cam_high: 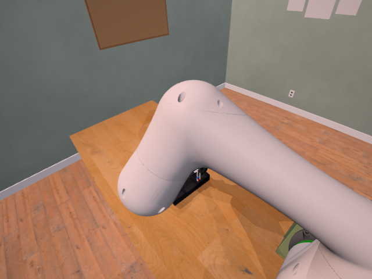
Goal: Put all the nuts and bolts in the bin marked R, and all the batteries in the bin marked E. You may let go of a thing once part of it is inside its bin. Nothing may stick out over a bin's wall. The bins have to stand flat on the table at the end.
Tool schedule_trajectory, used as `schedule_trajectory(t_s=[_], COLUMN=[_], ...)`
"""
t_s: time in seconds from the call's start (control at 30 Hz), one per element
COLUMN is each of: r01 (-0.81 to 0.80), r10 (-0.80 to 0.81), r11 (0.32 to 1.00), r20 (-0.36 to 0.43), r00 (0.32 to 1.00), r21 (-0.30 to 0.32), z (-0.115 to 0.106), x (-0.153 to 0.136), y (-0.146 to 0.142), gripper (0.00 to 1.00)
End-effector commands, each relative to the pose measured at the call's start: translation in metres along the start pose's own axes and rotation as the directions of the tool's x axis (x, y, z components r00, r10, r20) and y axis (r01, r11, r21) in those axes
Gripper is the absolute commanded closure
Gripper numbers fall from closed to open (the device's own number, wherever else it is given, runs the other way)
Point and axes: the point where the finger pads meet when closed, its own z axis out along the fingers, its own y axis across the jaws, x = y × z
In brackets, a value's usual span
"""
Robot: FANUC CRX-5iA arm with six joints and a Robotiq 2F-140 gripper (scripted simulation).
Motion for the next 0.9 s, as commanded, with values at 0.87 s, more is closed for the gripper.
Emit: schedule_trajectory(t_s=[0.87], r01=[0.000], r10=[0.000], r11=[1.000], r20=[0.000], r00=[1.000], r21=[0.000], z=[-0.0040], x=[0.0011], y=[-0.0006], gripper=[0.74])
